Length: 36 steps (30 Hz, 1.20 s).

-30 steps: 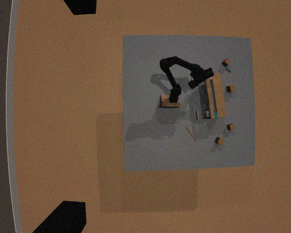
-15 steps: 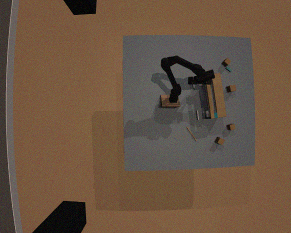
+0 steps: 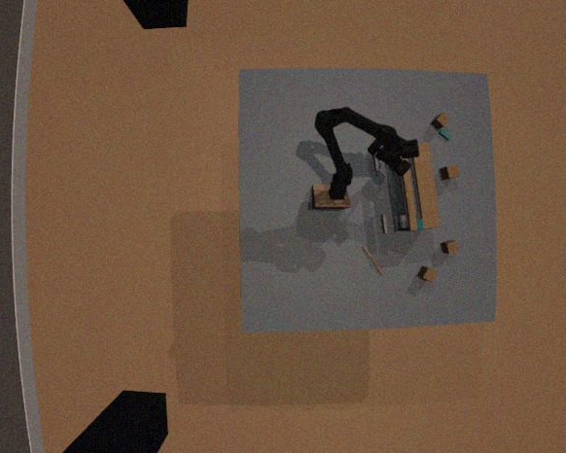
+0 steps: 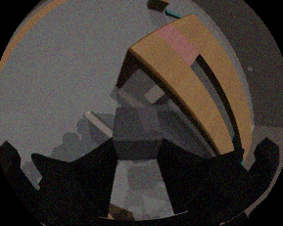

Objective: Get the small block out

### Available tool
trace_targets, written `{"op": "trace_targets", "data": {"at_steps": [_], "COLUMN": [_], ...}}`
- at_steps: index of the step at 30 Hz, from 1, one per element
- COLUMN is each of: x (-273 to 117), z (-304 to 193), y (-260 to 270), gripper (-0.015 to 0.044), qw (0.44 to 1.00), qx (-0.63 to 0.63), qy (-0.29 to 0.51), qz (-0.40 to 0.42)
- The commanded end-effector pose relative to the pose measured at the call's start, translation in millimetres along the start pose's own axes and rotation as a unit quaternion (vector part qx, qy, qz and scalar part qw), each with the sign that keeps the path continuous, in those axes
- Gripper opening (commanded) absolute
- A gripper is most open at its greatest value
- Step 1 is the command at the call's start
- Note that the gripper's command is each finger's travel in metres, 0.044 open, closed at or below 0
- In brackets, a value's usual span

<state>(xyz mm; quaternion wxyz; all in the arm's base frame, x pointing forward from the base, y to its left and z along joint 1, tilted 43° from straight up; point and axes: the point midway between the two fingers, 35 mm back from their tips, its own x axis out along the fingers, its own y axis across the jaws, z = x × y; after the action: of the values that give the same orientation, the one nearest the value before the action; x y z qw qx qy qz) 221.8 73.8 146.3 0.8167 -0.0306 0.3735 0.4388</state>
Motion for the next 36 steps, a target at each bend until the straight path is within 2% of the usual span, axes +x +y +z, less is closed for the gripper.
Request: {"op": "trace_targets", "data": {"at_steps": [1, 9, 18, 27, 36], "x": [-3.1, -8.7, -15.2, -22.0, -29.0], "z": [1.0, -0.3, -1.2, -1.7, -1.8], "y": [-2.1, -4.4, -6.8, -9.2, -11.6], "gripper": [0.0000, 0.0000, 0.0000, 0.0000, 0.0000], "qw": [0.995, 0.965, 0.897, 0.796, 0.666], "qx": [0.095, 0.262, 0.441, 0.604, 0.745], "qy": [-0.003, -0.004, -0.005, -0.006, -0.004], "qz": [0.006, 0.012, 0.020, 0.030, 0.041]}}
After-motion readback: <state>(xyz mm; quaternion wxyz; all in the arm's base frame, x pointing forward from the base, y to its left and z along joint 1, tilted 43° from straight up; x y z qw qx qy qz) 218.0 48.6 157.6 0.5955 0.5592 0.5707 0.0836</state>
